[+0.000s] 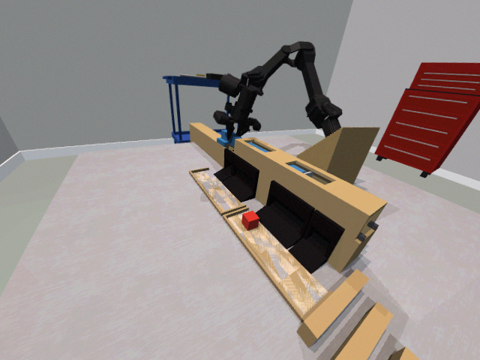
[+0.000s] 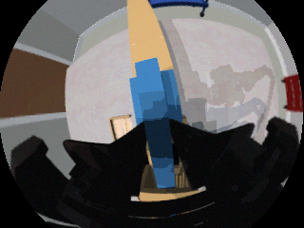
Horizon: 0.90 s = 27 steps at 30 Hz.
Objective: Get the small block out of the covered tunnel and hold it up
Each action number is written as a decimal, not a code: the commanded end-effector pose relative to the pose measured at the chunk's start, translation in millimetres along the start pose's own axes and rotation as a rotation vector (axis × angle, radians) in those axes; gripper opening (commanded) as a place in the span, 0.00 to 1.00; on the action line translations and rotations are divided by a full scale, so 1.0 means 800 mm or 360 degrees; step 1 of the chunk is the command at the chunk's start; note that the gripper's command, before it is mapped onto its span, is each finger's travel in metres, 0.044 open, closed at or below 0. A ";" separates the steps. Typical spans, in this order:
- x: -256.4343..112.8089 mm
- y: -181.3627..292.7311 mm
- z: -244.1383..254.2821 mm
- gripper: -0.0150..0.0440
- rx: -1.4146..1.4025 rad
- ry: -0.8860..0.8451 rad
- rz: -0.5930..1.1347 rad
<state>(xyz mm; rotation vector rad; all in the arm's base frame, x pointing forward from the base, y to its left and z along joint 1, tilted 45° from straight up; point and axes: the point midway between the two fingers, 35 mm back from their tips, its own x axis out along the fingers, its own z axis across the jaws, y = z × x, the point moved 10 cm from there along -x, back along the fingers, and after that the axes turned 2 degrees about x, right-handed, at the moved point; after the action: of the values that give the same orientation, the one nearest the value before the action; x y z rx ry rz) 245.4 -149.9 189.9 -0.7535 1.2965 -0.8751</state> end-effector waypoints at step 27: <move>-0.040 -0.015 0.008 1.00 -0.1671 -0.0110 0.0089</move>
<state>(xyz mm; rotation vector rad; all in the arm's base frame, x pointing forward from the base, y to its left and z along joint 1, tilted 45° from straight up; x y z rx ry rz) 246.7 -132.7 217.3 -1.1214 1.5353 -0.4618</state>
